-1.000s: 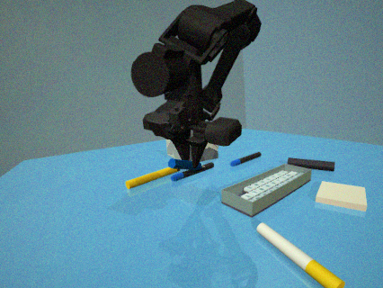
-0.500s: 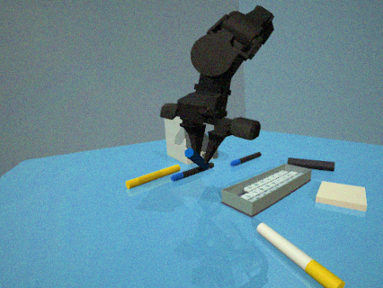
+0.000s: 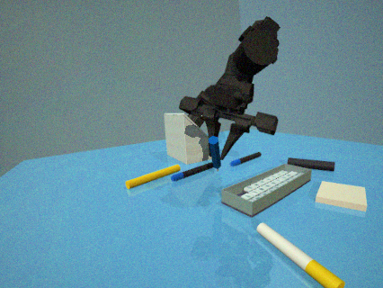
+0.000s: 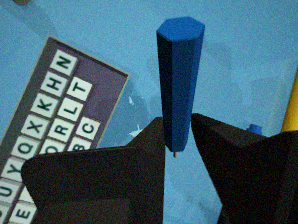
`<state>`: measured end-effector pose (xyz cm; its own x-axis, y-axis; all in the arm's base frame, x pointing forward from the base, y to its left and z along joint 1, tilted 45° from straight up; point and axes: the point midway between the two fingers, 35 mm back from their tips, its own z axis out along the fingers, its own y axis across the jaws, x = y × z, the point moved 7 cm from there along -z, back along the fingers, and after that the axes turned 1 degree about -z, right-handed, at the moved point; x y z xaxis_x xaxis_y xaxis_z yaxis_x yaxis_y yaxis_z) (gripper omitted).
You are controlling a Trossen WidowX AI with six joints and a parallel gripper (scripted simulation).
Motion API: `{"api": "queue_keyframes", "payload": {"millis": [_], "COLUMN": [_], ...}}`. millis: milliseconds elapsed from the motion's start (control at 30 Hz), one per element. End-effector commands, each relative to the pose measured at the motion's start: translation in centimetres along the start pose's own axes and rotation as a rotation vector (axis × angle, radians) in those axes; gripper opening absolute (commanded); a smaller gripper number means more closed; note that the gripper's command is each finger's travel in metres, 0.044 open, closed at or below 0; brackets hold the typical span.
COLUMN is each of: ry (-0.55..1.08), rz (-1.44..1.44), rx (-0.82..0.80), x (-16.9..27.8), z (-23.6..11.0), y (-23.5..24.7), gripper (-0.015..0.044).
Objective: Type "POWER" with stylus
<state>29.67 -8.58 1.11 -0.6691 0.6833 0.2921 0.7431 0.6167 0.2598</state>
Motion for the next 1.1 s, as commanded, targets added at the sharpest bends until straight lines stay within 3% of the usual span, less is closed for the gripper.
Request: {"api": "queue_keyframes", "payload": {"millis": [0, 1067], "ry": [-0.079, -0.603], "rz": [-0.024, -0.191], "rx": [-0.006, -0.253], "x": [1.0, 8.7], "z": [-0.6, -4.2], "y": [0.7, 4.5], "gripper": [0.0000, 0.0000]}}
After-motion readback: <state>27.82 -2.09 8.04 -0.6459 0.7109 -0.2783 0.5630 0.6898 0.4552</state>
